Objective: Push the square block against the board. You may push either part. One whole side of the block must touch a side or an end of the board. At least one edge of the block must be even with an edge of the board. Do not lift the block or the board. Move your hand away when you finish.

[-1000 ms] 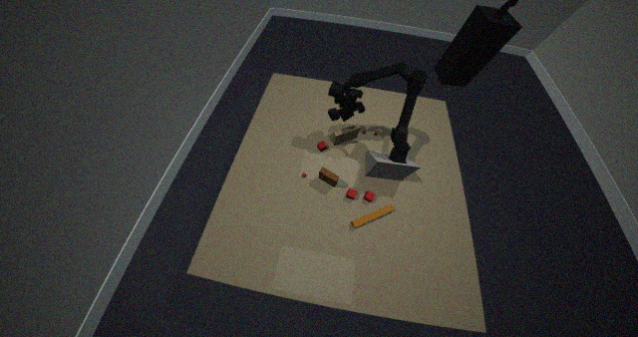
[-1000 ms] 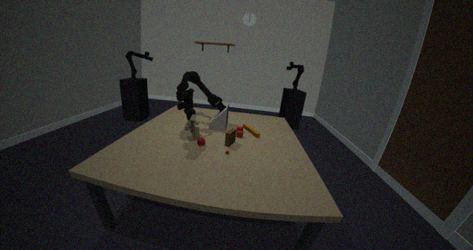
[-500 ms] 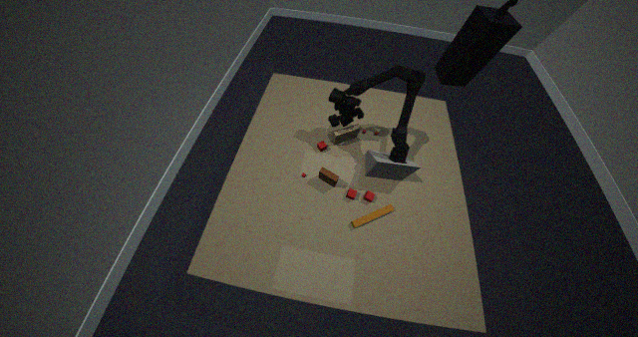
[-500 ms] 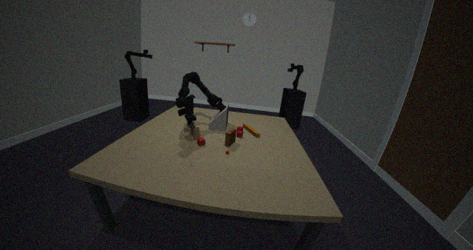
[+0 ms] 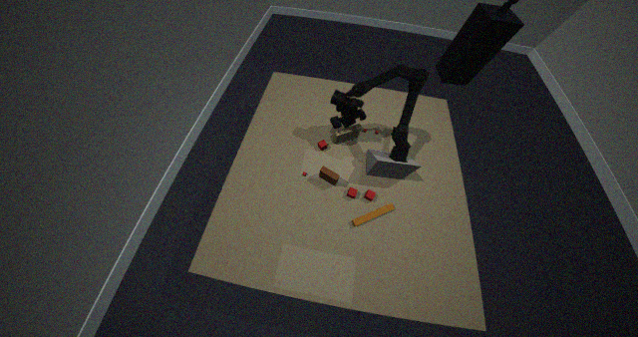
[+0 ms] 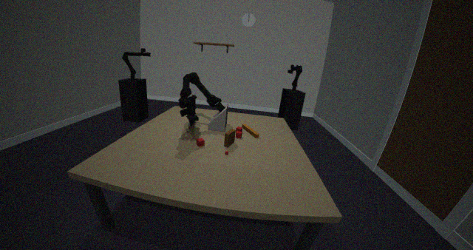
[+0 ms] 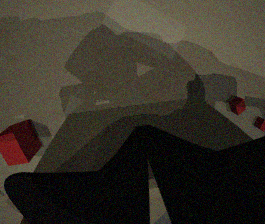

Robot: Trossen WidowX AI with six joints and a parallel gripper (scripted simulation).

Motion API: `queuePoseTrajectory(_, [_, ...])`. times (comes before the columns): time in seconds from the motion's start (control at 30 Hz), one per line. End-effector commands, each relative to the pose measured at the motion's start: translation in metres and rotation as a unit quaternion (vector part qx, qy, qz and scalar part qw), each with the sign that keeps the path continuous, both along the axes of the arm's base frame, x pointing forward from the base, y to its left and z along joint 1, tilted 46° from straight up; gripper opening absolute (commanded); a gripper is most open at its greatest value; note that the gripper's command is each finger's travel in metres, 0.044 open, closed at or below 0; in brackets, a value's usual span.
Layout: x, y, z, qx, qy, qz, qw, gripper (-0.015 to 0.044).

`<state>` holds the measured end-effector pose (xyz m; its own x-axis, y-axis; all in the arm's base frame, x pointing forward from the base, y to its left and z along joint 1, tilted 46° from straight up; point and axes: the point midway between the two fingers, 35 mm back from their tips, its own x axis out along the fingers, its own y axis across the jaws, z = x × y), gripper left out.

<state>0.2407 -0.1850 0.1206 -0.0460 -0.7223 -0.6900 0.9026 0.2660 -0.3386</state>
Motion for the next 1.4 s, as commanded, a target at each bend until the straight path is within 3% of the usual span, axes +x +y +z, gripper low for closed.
queuePoseTrajectory(0.0, [-0.004,0.005,-0.007,0.002,0.003,-0.001,1.000,0.0000])
queuePoseTrajectory(0.7, [-0.018,0.023,-0.026,0.002,0.004,-0.001,1.000,0.0000])
queuePoseTrajectory(1.37, [-0.004,0.006,-0.008,0.002,0.003,-0.001,1.000,0.0000])
